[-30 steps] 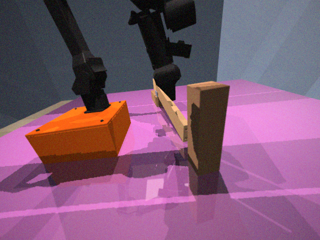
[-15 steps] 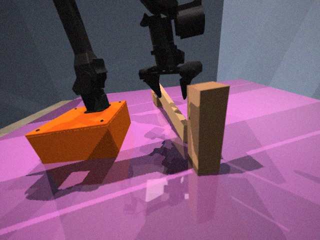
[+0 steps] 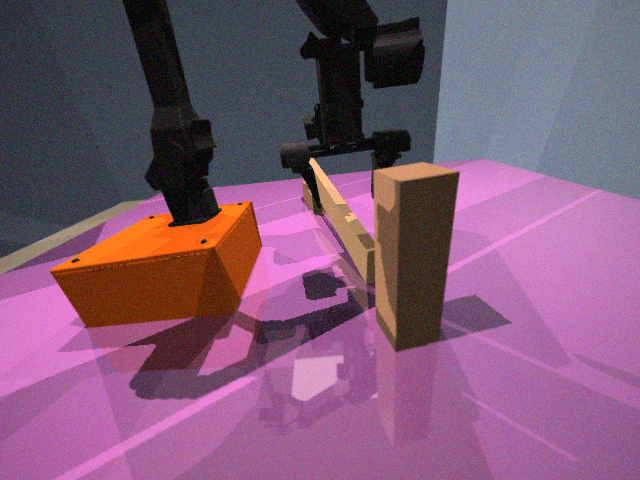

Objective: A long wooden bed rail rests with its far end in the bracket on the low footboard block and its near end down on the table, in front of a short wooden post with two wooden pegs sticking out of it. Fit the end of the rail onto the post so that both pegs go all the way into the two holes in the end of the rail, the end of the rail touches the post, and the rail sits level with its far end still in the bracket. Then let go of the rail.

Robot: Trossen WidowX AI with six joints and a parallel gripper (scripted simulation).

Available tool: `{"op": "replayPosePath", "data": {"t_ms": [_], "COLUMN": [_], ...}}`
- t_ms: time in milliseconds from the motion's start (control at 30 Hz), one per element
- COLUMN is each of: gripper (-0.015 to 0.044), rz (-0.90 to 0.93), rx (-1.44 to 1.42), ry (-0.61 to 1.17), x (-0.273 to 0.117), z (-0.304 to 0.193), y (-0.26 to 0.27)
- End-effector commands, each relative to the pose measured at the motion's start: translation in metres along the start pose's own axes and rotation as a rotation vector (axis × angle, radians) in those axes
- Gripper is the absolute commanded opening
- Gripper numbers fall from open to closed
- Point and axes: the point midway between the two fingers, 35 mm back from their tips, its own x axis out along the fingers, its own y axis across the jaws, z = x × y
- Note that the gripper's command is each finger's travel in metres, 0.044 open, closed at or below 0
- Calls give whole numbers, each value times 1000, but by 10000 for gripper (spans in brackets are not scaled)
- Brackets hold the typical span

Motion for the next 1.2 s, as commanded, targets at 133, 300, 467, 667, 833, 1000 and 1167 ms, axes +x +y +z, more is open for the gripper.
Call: {"op": "replayPosePath", "data": {"t_ms": [133,300,467,667,833,1000,1167], "gripper": [440,440,440,440,440,440,440], "rz": [5,5,5,5,5,5,6], "rx": [-55,-54,-53,-53,-54,-54,-54], "ry": [9,9,8,8,8,8,8], "x": [0,7,15,25,33,41,49], "z": [-1,-1,-1,-1,-2,-2,-2], "y": [-2,-3,-4,-4,-4,-4,-4]}}
